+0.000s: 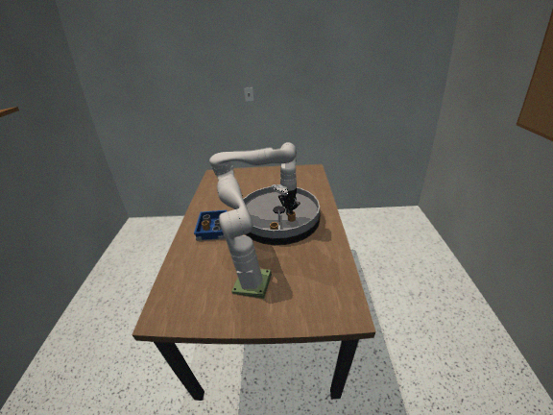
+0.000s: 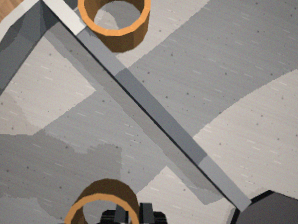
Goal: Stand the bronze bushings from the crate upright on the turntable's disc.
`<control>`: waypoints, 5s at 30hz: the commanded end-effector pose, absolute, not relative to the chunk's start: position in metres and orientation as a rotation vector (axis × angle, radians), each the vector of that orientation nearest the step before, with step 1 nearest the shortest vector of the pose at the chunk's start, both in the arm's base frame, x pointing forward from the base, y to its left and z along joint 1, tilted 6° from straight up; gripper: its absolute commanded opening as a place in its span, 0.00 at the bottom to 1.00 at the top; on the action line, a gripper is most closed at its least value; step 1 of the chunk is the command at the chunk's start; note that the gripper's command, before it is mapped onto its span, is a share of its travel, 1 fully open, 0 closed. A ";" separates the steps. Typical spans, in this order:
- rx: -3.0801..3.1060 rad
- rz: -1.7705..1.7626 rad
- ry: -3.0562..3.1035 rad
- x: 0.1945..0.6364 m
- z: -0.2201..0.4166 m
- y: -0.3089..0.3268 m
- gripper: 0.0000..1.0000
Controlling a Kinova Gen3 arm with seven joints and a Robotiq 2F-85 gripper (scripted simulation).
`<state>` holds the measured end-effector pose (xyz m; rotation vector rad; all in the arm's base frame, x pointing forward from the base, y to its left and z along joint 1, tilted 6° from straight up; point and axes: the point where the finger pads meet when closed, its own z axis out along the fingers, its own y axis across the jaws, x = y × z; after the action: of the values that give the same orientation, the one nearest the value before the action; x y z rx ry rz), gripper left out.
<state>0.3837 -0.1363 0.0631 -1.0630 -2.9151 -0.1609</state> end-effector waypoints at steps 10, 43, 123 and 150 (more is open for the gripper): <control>-1.049 -0.155 -2.925 0.384 0.059 -0.137 0.00; -1.049 -0.155 -2.926 0.384 0.059 -0.137 0.00; -1.044 -0.153 -2.929 0.385 0.105 -0.142 0.14; -1.043 -0.153 -2.929 0.385 0.108 -0.143 0.14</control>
<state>0.3847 -0.1426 0.1045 -1.0416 -2.9312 -0.1479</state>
